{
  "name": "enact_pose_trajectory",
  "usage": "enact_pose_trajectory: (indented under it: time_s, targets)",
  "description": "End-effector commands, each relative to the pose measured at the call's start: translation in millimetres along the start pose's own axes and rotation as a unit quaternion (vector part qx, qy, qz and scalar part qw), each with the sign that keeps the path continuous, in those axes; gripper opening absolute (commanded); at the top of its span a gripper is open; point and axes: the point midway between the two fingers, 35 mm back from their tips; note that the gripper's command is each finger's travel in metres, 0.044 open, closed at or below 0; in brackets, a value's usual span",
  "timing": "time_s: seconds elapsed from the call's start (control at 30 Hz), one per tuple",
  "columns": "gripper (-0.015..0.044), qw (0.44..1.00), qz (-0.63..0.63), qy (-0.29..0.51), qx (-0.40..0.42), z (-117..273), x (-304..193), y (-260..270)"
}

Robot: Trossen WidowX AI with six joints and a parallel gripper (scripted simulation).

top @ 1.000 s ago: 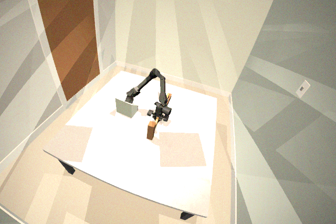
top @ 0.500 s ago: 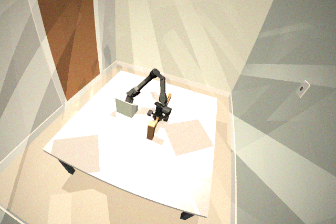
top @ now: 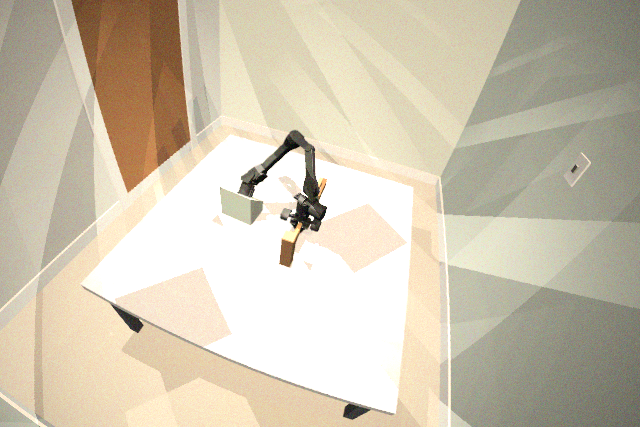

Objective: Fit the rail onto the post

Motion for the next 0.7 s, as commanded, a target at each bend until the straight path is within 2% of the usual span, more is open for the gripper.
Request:
enact_pose_trajectory:
  time_s: [0.0,0.67]
  targets:
    - [0.0000,1.000,0.003,0.000,-0.008,5.7,-0.4,-4.5]
    - [0.0000,1.000,0.003,0.000,-0.008,15.8,-0.6,-6.6]
Point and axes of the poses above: the point midway between the two fingers, 35 mm back from their tips, its own z axis back along the fingers, its own y axis across the jaws, x = y × z, and after that the axes turned 4 degrees about z, right-handed
